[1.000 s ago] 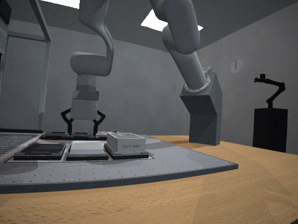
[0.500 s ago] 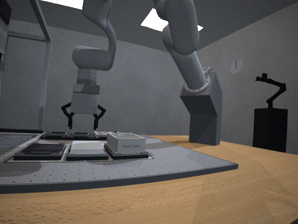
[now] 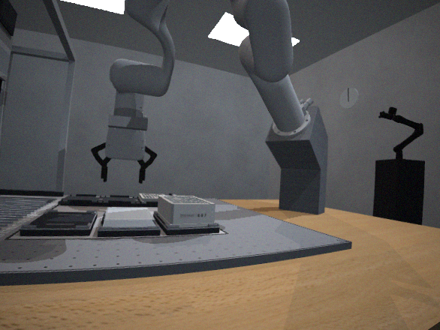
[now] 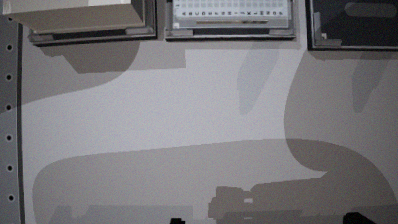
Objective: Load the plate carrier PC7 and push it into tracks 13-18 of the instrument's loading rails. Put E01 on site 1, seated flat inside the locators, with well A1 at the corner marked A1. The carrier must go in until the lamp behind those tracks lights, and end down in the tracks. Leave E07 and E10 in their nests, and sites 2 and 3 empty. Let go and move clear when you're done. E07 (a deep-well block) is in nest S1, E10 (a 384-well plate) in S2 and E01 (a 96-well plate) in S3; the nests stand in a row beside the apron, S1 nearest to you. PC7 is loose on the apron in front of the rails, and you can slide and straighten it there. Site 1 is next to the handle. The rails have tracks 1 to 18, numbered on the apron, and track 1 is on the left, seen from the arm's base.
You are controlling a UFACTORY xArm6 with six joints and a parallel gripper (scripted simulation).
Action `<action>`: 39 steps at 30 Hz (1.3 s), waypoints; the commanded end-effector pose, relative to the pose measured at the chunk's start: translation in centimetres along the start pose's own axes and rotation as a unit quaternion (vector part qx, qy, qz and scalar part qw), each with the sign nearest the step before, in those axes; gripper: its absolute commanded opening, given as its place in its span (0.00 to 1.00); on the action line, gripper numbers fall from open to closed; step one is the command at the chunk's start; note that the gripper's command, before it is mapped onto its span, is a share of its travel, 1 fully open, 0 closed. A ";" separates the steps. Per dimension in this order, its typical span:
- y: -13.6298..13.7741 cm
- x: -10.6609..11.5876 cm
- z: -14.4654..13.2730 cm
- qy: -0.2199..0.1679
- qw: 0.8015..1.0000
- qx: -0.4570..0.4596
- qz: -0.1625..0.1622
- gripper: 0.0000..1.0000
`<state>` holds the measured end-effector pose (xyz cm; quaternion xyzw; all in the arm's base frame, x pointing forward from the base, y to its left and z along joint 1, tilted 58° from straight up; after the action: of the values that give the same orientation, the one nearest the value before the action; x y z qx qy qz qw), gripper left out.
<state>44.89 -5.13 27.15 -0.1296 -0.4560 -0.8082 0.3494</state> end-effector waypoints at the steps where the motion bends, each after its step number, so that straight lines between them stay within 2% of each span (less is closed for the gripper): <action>1: 0.1 0.7 0.0 0.000 1.000 0.000 -0.001 1.00; 31: 0.1 5.1 0.0 0.000 1.000 0.000 -0.001 1.00; 39: 0.1 5.1 0.0 0.000 1.000 0.000 -0.001 1.00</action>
<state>41.29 -7.36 29.79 -0.1296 -0.4559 -0.8082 0.3496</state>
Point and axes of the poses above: the point where the finger pads meet when closed, its own x axis back along the fingers, its own y axis across the jaws, z = x × y, the point moved 5 cm from there along x, back along the fingers, and after that the axes turned 14 degrees about -x, right-handed, at the moved point
